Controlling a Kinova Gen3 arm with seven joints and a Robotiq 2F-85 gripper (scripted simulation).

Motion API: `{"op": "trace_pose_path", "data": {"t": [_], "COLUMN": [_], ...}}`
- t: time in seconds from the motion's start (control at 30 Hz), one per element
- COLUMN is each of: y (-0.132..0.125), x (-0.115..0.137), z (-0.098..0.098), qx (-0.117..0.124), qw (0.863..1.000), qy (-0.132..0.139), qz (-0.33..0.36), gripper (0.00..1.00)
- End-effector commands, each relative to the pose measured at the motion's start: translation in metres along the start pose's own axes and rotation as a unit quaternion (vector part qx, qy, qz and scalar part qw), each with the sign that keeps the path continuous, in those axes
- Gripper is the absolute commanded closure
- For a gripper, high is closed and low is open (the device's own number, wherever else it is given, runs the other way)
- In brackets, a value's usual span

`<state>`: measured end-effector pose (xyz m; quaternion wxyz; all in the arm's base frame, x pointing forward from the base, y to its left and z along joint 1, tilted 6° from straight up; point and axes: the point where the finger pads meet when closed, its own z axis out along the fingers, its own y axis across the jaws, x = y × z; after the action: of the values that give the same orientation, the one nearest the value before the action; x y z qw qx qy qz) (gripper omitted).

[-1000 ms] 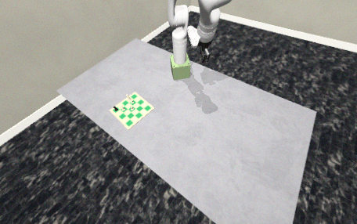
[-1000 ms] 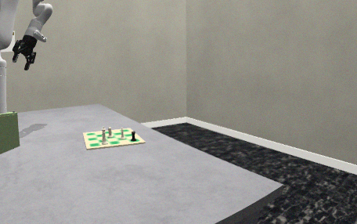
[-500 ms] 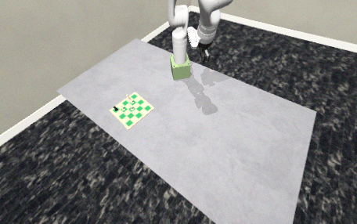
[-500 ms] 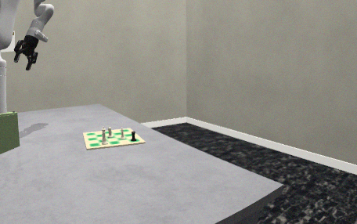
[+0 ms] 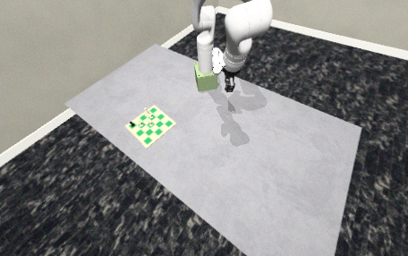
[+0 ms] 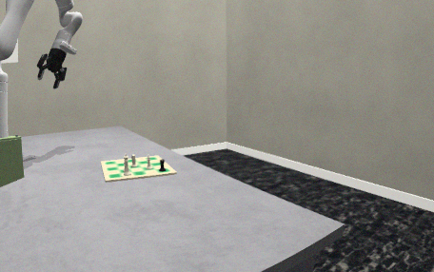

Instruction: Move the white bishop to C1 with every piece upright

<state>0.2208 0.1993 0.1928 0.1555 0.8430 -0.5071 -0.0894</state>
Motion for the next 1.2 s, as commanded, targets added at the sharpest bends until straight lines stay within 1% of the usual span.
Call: {"op": "trace_pose_path", "data": {"t": [0.0, 0.1, 0.2, 0.27, 0.4, 0.43, 0.53, 0.57, 0.7, 0.73, 0.77, 0.83, 1.0, 1.17], "y": [-0.040, -0.079, -0.120, -0.120, -0.170, -0.170, -0.202, -0.202, -0.237, -0.237, -0.245, -0.245, -0.272, -0.289], "x": [0.009, 0.028, 0.053, 0.053, 0.093, 0.093, 0.125, 0.125, 0.166, 0.166, 0.176, 0.176, 0.217, 0.245], "z": [0.008, 0.012, 0.020, 0.020, 0.037, 0.037, 0.052, 0.052, 0.074, 0.074, 0.080, 0.080, 0.104, 0.123], "qx": [-0.021, -0.027, -0.033, -0.033, -0.039, -0.039, -0.041, -0.041, -0.039, -0.039, -0.038, -0.038, -0.030, -0.021], "qw": [0.999, 0.996, 0.990, 0.990, 0.976, 0.976, 0.962, 0.962, 0.939, 0.939, 0.933, 0.933, 0.904, 0.880], "qy": [0.006, 0.021, 0.042, 0.042, 0.079, 0.079, 0.112, 0.112, 0.158, 0.158, 0.169, 0.169, 0.223, 0.263], "qz": [0.034, 0.080, 0.131, 0.131, 0.198, 0.198, 0.246, 0.246, 0.302, 0.302, 0.315, 0.315, 0.364, 0.395], "gripper": [0.00, 0.00, 0.00, 0.00, 0.00, 0.00, 0.00, 0.00, 0.00, 0.00, 0.00, 0.00, 0.00, 0.00]}}
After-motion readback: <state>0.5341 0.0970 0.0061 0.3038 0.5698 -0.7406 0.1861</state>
